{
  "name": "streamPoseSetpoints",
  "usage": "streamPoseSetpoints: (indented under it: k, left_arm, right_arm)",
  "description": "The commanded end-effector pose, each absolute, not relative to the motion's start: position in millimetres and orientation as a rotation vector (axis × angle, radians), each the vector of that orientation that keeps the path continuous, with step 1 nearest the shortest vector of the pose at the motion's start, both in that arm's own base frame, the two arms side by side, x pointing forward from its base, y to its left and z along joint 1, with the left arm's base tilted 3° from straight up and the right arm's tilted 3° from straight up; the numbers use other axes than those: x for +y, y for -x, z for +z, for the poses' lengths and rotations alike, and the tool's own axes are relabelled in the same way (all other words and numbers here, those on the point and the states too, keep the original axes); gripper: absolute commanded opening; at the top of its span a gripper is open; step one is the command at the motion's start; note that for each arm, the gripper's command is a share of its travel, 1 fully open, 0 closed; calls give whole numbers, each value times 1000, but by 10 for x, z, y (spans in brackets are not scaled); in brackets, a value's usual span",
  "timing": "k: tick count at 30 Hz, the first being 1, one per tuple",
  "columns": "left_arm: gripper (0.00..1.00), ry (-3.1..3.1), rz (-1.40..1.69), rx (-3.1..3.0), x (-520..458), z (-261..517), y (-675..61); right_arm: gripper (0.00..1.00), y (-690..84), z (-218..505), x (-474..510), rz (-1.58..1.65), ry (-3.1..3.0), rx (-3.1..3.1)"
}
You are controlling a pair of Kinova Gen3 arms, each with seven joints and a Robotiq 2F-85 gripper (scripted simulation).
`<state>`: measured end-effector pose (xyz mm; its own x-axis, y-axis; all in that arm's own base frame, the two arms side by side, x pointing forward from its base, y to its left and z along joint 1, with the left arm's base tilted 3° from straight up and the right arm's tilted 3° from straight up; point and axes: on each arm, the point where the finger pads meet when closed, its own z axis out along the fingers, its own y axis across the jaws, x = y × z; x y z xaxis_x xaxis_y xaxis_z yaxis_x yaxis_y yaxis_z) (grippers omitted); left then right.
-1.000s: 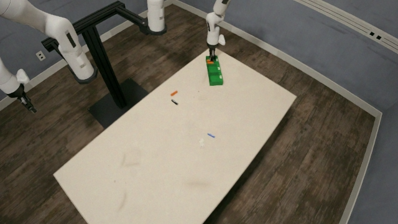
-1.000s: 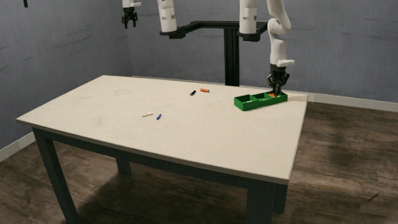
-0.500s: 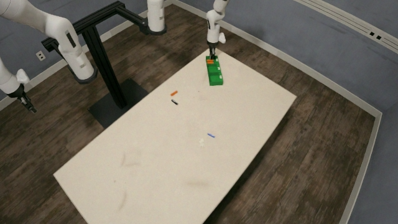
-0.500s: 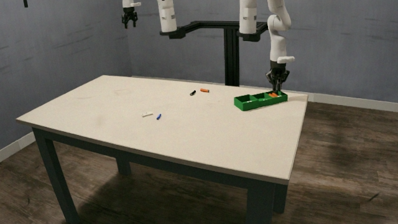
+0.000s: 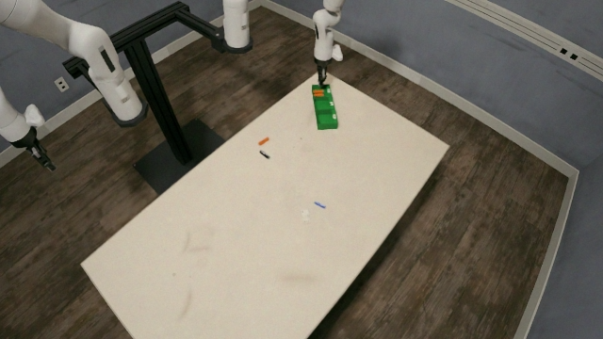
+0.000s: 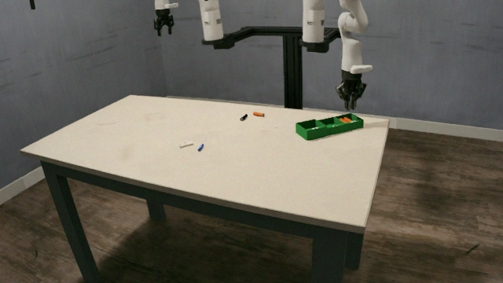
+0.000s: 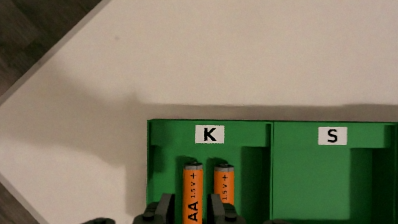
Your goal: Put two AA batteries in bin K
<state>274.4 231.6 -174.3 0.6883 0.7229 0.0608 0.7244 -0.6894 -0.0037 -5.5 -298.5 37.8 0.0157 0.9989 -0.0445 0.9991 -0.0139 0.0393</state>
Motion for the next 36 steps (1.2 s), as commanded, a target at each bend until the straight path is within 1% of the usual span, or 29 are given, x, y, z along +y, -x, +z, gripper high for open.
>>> streamPoseSetpoints:
  k: [1,2,3,36]
  left_arm:
    - [279,2861,-86,-1227,2316,-1732,-2749]
    - [279,2861,-86,-1227,2316,-1731,-2749]
    - [1000,2861,-86,-1227,2314,-1692,-2747]
    - [1000,2861,-86,-1226,2260,-534,-2701]
  right_arm:
    - [1000,55,381,-2988,-7,-2195,2163]
    - [1000,55,381,-2988,-7,-2195,2163]
    - [1000,55,381,-2988,-7,-2195,2163]
    - [1000,55,381,-2988,-7,-2195,2163]
